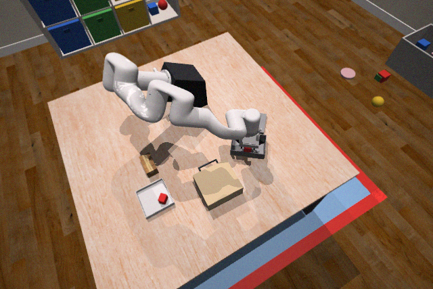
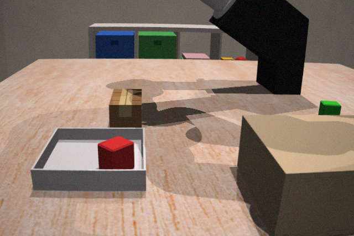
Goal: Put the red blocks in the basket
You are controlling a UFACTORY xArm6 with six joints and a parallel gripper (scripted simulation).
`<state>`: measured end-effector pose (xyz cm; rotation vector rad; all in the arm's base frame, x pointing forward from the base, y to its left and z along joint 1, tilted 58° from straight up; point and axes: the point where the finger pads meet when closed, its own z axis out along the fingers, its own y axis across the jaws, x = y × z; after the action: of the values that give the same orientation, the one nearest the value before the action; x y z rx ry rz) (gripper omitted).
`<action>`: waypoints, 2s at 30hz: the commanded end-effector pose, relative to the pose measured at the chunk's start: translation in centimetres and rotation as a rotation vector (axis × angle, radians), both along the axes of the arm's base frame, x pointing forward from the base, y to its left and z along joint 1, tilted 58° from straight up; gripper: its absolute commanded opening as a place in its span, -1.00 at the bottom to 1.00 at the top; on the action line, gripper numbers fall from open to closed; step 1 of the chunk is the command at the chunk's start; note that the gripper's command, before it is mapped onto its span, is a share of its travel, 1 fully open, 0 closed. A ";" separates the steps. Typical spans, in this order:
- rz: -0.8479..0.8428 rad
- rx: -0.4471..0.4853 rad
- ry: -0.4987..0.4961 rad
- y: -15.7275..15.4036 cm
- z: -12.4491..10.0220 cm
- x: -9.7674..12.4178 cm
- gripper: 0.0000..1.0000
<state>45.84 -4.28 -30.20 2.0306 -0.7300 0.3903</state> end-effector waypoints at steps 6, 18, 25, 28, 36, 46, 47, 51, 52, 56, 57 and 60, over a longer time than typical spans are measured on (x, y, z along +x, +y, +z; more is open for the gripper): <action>0.002 0.002 -0.003 0.2 0.1 0.2 0.36; 0.002 0.002 -0.003 0.2 0.1 0.2 -1.00; 0.002 0.002 -0.003 0.2 0.1 0.2 -1.00; 0.002 0.002 -0.003 0.2 0.1 0.2 -1.00; 0.002 0.002 -0.003 0.2 0.1 0.2 -1.00; 0.002 0.002 -0.003 0.3 0.1 0.2 -1.00; 0.002 0.002 -0.003 0.3 0.2 0.2 -1.00; 0.002 0.002 -0.003 0.5 0.3 0.2 -1.00; 0.002 0.002 -0.003 0.6 0.3 0.2 -1.00; 0.002 0.002 -0.003 1.2 0.7 0.2 -1.00; 0.002 0.002 -0.003 1.3 0.8 0.2 -1.00; 0.002 0.002 -0.003 2.0 1.3 0.2 -1.00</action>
<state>45.84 -3.38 -29.64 2.0303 -0.7299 0.3900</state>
